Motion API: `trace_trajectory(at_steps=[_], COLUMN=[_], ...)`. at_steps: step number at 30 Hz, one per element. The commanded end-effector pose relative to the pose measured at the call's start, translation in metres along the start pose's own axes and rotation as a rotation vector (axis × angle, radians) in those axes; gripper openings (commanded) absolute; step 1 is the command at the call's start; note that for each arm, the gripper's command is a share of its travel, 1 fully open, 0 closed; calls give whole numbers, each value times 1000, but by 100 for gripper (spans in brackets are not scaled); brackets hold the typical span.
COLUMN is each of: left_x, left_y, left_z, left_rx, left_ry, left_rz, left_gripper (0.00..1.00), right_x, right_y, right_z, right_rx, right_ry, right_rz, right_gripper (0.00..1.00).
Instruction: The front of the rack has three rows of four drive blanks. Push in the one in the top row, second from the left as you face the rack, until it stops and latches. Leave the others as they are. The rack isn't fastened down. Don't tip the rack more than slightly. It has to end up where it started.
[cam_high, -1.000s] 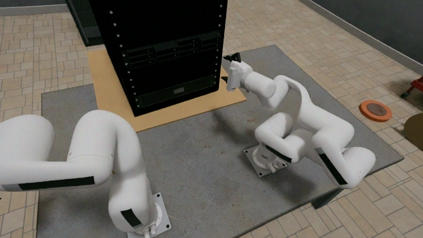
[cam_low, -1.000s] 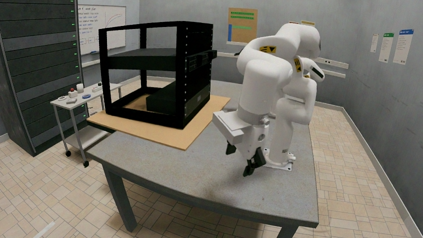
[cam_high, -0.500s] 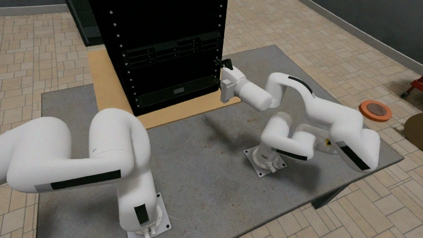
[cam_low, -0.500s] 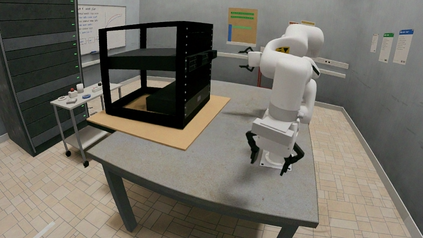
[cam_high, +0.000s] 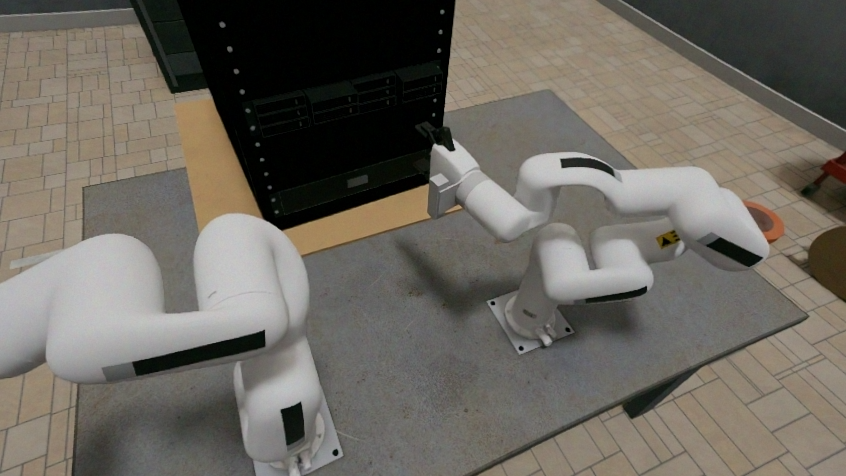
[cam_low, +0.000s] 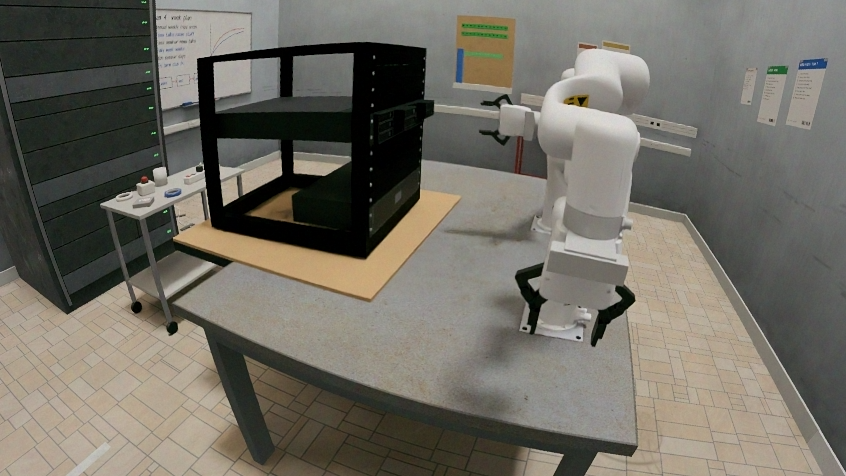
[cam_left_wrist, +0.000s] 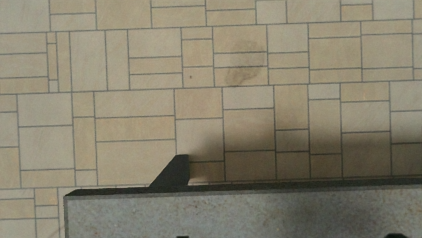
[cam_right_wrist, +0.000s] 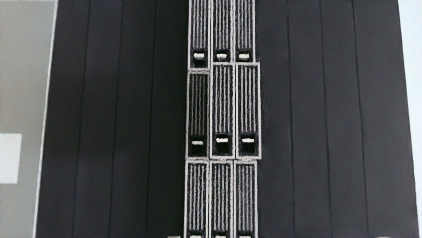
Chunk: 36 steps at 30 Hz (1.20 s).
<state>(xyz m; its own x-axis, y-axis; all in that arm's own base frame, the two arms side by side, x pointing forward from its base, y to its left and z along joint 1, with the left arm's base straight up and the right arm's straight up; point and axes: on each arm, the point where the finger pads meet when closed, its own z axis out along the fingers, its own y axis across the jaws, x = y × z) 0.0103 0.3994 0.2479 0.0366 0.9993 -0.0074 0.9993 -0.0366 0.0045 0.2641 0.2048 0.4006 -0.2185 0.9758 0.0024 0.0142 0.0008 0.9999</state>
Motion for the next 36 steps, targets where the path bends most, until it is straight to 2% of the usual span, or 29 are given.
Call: trace_trajectory(at_steps=[1, 16, 29, 36], left_x=[0, 0, 0, 0], left_y=[-3, -3, -3, -3], left_z=[-2, -2, -2, -2], left_rx=[4, 4, 4, 4], left_ry=[7, 7, 7, 7], left_rz=[-16, -19, -19, -19], left_gripper=[100, 100, 100, 100], right_x=[1, -3, -57, -71], right_y=[-2, -1, 18, 23], right_z=[1, 0, -28, -35], right_rx=[-15, -15, -15, -15], right_ry=[-149, -149, -149, -149], right_rz=[0, 1, 1, 0], right_gripper=[100, 100, 100, 100])
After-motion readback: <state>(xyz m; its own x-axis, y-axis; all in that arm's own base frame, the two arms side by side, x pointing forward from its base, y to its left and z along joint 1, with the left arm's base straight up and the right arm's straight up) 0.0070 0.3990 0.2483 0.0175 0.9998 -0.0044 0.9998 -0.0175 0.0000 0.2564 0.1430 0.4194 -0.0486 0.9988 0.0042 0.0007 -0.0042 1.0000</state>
